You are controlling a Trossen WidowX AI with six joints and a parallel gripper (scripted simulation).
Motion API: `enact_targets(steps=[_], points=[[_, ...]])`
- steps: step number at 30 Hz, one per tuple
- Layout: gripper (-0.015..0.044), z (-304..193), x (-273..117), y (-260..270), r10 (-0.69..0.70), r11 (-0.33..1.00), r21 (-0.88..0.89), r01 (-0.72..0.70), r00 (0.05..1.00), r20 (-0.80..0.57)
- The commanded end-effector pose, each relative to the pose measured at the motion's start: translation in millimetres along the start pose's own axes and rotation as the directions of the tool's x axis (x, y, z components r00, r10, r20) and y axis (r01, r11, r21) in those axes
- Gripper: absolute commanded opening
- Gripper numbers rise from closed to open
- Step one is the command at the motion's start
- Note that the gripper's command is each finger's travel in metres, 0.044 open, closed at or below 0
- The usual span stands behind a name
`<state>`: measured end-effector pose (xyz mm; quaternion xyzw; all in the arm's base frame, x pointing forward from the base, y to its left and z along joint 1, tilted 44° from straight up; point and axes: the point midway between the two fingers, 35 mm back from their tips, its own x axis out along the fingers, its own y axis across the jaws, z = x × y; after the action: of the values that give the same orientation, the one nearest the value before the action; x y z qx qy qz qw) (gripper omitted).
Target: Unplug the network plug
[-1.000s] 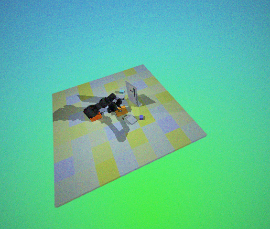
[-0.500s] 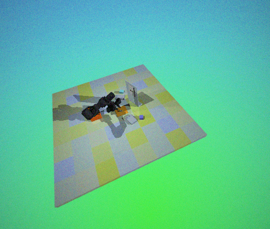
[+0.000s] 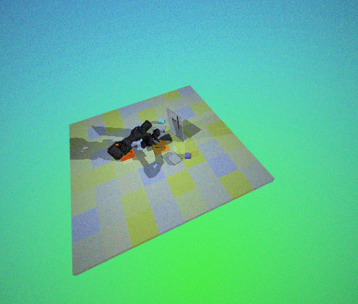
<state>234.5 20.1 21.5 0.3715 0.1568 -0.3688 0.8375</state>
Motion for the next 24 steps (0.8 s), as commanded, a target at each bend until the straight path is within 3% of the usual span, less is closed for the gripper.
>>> enact_targets(steps=[1, 24], points=[[0.0156, 0, -4, 5, 0.003, 1.0, 0.007, -0.003, 1.0, 0.002], [0.0156, -3, -22, 17, -0.002, 1.0, 0.008, 0.002, 1.0, -0.001]])
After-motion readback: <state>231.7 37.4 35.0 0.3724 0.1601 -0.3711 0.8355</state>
